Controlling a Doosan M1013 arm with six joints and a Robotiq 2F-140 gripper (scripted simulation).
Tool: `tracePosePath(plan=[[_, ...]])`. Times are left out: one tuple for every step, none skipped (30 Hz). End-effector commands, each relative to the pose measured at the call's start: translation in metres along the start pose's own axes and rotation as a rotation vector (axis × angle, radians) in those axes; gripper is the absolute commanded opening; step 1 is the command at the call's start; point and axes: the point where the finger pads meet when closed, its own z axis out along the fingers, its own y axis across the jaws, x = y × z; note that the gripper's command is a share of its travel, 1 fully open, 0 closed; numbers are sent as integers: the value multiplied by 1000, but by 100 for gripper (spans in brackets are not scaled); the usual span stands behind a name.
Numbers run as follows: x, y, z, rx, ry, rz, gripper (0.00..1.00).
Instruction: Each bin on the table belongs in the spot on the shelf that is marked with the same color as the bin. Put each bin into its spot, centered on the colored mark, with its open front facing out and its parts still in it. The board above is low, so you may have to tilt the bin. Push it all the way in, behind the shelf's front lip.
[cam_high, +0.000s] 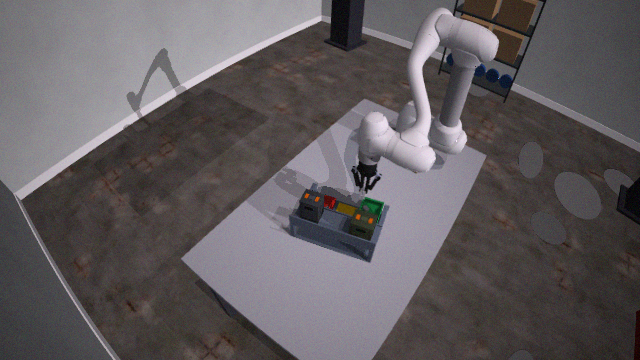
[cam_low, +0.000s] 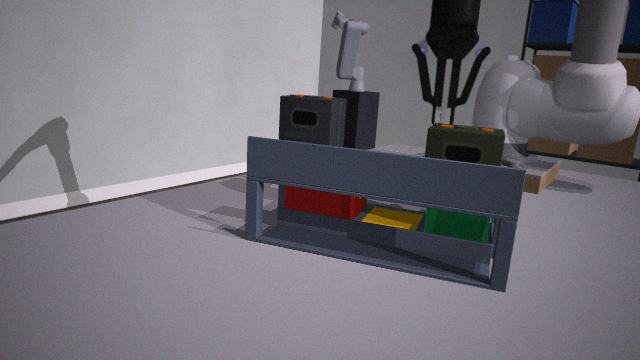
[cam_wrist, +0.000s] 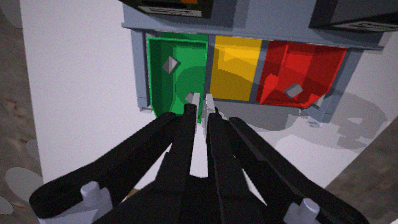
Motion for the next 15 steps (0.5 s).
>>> tracePosePath(plan=[[0, 0, -2, 0, 0, 0, 15], [0, 0, -2, 0, 0, 0, 15], [0, 0, -2, 0, 0, 0, 15], [0, 0, -2, 0, 0, 0, 15], [0, 0, -3, 0, 0, 0, 15], [0, 0, -3, 0, 0, 0, 15], [0, 0, -3, 0, 0, 0, 15], [0, 0, -3, 0, 0, 0, 15], [0, 0, -3, 0, 0, 0, 15], [0, 0, -3, 0, 0, 0, 15], [0, 0, -3, 0, 0, 0, 15], [0, 0, -3, 0, 0, 0, 15], [0, 0, -3, 0, 0, 0, 15], [0, 0, -3, 0, 0, 0, 15], [0, 0, -3, 0, 0, 0, 15]])
